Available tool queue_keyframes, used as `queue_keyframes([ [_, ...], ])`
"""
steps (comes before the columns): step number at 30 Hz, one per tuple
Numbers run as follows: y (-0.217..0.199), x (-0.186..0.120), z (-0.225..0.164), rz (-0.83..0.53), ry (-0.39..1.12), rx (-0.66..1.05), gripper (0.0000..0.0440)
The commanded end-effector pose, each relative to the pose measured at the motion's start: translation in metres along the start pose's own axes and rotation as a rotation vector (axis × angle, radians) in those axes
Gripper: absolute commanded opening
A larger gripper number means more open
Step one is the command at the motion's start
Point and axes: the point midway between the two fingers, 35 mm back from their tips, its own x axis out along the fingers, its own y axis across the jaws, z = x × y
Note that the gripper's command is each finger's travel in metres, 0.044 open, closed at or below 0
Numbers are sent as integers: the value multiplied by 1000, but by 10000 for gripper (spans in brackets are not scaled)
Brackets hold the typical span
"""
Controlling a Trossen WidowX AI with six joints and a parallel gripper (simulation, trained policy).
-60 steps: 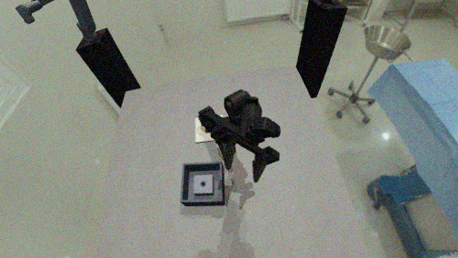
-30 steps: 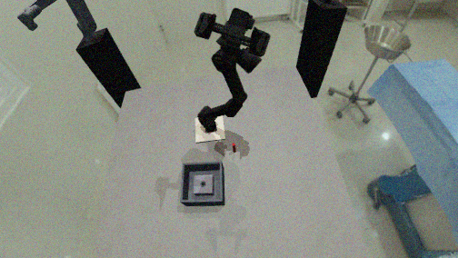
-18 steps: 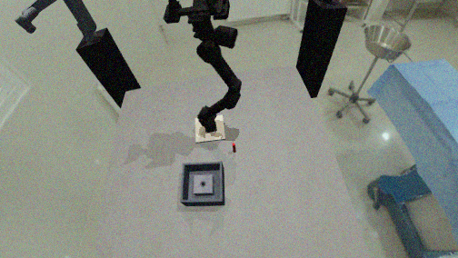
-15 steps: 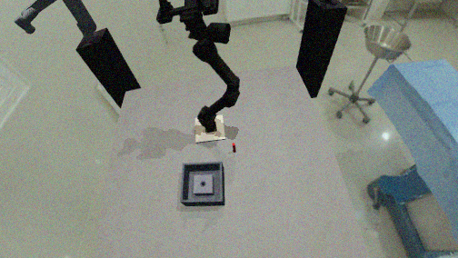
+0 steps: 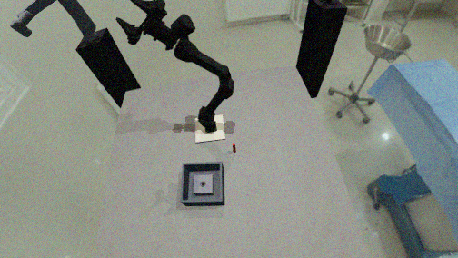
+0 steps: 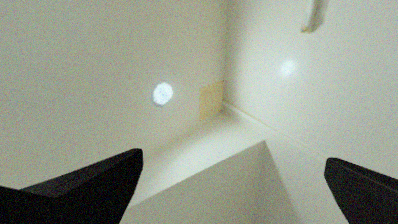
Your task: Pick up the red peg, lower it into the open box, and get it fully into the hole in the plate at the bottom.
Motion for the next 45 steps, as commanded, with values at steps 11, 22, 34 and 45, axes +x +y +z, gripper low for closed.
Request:
queue_keyframes([
  [11,-153,-2,-45,-443,52,87,440],
  [22,-242,-47,-128,-781,244,50,440],
  [34,-277,-124,-224,-1025,576,-75,440],
  [45,-266,-206,-294,-1117,939,-218,440],
])
